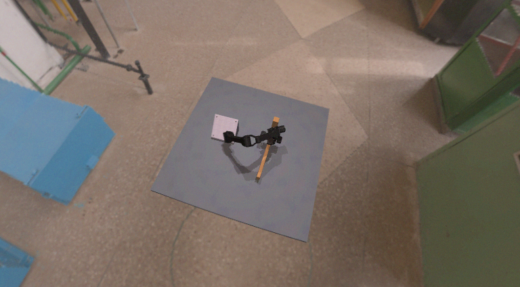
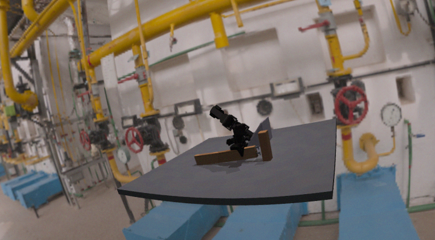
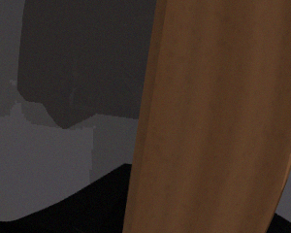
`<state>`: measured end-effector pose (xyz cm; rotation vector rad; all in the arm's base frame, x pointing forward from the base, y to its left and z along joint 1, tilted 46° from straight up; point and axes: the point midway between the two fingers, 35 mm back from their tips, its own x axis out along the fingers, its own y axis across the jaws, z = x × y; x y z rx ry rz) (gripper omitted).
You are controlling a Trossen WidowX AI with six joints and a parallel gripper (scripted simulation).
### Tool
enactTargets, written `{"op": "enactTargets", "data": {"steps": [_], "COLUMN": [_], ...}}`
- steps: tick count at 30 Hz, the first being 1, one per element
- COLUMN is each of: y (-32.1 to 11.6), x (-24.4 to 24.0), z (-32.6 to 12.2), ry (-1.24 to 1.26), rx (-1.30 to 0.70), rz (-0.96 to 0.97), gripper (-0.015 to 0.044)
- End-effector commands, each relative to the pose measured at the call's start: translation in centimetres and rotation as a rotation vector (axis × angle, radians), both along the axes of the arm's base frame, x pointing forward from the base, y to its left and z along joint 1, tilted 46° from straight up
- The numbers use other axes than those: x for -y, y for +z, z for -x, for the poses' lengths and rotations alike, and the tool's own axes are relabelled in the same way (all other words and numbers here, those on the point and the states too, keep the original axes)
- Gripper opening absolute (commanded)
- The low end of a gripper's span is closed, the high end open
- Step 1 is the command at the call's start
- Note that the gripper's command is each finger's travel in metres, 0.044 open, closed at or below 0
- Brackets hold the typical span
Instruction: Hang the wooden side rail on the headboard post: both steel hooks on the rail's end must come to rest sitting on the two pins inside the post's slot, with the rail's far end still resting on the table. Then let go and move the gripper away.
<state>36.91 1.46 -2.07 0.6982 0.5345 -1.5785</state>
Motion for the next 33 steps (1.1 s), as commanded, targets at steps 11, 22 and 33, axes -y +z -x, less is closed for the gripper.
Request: {"op": "enactTargets", "data": {"steps": [11,22,33], "y": [-0.04,-0.2,-0.23], "x": [-0.65,-0.66,-0.73], "z": [-0.03,0.0,-0.1], "ry": [0.01,0.01,0.01], "rx": [0.009,0.009,0.009], "rz": [-0.004,-0.004,-0.004], "gripper": [0.0,0.0,0.0]}}
